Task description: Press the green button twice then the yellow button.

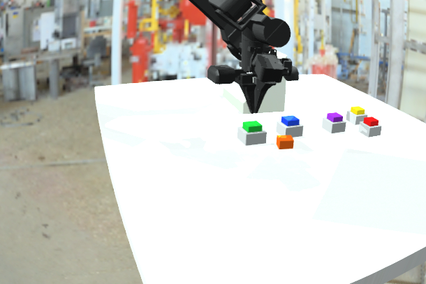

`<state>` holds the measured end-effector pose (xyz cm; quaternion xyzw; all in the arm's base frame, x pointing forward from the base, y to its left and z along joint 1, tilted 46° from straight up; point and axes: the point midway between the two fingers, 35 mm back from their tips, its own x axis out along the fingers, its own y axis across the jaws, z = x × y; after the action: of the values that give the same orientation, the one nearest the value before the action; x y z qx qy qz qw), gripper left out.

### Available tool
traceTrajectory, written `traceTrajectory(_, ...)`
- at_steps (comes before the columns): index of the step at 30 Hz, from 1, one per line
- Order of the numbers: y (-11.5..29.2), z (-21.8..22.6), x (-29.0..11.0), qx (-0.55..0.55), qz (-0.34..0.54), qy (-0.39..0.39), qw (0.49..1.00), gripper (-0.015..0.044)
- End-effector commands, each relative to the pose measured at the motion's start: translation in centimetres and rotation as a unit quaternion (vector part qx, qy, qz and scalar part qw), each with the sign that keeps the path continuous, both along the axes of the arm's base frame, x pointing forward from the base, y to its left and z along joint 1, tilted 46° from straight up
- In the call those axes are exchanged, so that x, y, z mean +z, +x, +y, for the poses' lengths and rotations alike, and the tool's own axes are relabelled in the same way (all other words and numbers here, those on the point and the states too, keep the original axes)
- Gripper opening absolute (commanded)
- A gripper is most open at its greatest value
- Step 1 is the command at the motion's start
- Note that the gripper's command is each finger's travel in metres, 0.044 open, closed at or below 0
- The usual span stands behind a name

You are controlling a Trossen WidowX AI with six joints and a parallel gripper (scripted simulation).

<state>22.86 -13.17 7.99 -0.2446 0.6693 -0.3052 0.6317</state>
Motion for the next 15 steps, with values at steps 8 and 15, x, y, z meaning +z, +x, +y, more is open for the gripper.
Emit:
traceTrajectory(8,-0.2,-1.3,-1.2,0.001,0.004,-0.002,1.000,0.0020)
traceTrajectory(15,-0.4,-2.1,-2.0,0.001,0.004,-0.003,1.000,0.0020)
